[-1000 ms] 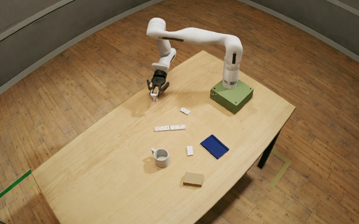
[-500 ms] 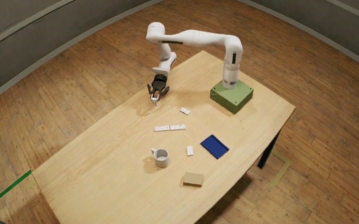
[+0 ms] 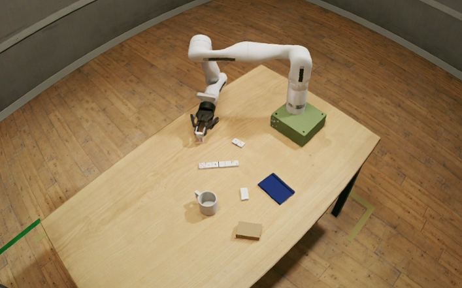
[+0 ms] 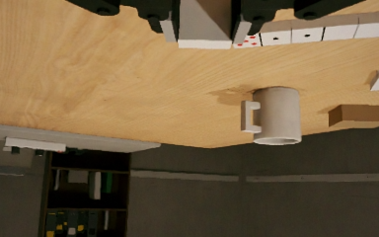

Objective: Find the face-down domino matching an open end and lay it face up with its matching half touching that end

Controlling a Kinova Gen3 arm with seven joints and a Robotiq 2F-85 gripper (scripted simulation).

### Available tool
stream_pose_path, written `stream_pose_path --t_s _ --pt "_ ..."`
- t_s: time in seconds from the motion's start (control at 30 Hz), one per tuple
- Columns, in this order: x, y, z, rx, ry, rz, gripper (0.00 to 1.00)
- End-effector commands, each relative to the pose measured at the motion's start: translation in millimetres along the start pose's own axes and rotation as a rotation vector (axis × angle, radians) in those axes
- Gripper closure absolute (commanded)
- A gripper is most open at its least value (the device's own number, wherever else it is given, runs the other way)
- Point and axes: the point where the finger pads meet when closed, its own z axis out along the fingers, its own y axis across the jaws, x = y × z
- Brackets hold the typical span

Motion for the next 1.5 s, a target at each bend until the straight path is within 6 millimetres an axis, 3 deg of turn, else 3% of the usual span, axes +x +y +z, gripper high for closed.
stream_pose_path --t_s 0.0,0.33,1.23,1.27,1.47 --pt "-6 1 1 0.000 0.001 -0.001 0.69" --pt "-16 1 3 0.000 0.001 -0.001 0.69" --pt "-16 1 3 0.000 0.001 -0.001 0.69" --pt "-16 1 3 0.000 0.001 -0.001 0.51" --pt "-16 1 3 0.000 0.001 -0.001 0.51"
